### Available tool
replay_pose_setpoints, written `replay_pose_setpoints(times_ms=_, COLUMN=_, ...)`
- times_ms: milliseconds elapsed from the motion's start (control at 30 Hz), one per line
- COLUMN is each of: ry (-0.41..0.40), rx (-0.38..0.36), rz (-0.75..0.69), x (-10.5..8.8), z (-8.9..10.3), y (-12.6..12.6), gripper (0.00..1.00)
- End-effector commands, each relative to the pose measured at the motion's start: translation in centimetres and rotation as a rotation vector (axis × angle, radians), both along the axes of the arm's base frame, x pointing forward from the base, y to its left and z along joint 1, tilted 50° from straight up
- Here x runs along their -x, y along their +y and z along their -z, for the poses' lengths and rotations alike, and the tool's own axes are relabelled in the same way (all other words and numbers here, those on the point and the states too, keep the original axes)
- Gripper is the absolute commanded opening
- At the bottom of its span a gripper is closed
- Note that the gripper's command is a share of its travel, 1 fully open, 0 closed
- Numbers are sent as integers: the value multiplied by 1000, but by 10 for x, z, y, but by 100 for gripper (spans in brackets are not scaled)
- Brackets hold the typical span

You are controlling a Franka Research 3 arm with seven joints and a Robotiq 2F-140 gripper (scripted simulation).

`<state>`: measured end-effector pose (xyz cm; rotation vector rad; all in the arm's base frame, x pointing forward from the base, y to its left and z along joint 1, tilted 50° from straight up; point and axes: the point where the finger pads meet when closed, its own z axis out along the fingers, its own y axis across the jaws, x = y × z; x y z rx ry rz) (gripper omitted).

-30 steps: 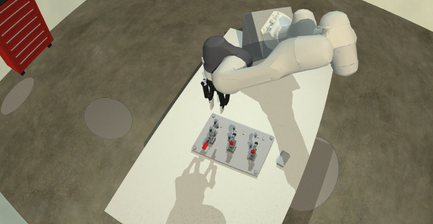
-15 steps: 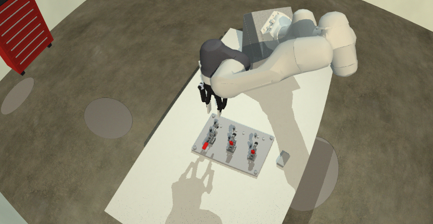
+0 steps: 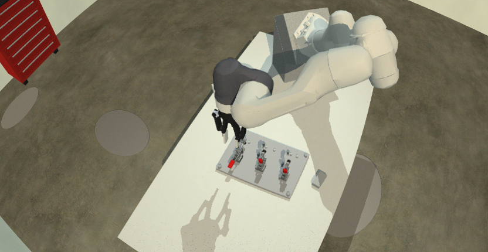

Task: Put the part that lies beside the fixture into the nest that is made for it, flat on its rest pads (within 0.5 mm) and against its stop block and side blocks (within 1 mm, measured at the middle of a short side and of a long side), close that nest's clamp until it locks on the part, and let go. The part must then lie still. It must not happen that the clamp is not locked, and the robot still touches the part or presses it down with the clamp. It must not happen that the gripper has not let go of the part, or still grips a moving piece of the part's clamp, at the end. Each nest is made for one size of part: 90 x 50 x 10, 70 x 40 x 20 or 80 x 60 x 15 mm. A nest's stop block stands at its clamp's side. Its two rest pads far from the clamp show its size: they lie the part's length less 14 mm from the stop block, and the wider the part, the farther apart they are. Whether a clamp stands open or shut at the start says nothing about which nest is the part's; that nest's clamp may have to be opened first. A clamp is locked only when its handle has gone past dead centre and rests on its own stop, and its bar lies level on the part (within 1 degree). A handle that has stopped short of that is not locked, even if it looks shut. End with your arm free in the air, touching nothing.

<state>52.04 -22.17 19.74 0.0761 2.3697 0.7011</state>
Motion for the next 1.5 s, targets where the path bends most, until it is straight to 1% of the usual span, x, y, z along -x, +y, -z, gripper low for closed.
replay_pose_setpoints(times_ms=0, ry=40, rx=-44, rz=30, x=-12, z=-7, y=-1, gripper=28)
replay_pose_setpoints(times_ms=67, ry=40, rx=-44, rz=30, x=-12, z=-7, y=-1, gripper=28)
replay_pose_setpoints(times_ms=167, ry=40, rx=-44, rz=30, x=-18, z=-11, y=-4, gripper=28)
replay_pose_setpoints(times_ms=300, ry=40, rx=-44, rz=30, x=-21, z=-13, y=-5, gripper=28)
replay_pose_setpoints(times_ms=700, ry=40, rx=-44, rz=30, x=-25, z=-10, y=-2, gripper=28)
replay_pose_setpoints(times_ms=900, ry=40, rx=-44, rz=30, x=-35, z=1, y=6, gripper=28)
replay_pose_setpoints(times_ms=1133, ry=40, rx=-44, rz=30, x=-52, z=19, y=19, gripper=28)
replay_pose_setpoints(times_ms=1200, ry=40, rx=-44, rz=30, x=-52, z=19, y=19, gripper=28)
replay_pose_setpoints(times_ms=1467, ry=40, rx=-44, rz=30, x=-71, z=40, y=35, gripper=28)
